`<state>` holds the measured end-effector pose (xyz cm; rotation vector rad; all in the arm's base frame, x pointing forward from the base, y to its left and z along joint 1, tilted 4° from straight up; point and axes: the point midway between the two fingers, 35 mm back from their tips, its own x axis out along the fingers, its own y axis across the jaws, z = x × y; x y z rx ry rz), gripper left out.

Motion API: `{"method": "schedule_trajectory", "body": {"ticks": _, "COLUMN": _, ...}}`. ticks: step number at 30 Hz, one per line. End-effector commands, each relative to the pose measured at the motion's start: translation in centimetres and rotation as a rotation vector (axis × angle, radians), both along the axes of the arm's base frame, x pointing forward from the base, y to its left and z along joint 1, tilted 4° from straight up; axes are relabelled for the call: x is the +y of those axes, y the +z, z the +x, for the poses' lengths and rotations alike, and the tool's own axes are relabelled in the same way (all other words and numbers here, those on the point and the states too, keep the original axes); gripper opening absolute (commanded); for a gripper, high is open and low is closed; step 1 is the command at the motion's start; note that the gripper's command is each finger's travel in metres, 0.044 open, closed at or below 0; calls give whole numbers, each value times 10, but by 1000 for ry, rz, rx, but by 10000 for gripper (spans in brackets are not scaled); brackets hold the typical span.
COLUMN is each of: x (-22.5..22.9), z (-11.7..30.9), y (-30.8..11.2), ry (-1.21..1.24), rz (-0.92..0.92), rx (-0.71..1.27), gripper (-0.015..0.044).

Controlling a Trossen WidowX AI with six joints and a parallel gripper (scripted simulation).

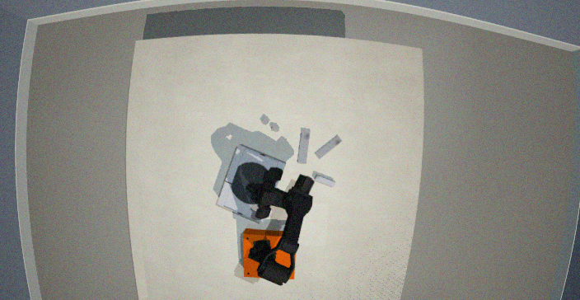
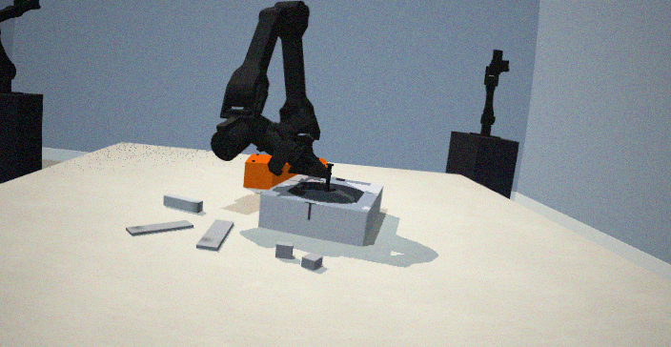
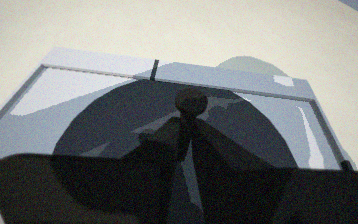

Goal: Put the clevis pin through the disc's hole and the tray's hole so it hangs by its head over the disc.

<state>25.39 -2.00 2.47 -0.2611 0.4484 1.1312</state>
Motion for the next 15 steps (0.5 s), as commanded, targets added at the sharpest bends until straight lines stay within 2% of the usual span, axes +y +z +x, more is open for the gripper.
{"method": "schedule_trajectory", "body": {"ticks": 1, "x": 1, "z": -2, "y": 0, "ry": 2, "rz": 0, "rx": 3, "gripper": 0}}
{"method": "schedule_trajectory", "body": {"ticks": 15, "x": 3, "z": -5, "y": 0, "ry": 2, "rz": 0, "rx": 3, "gripper": 0}}
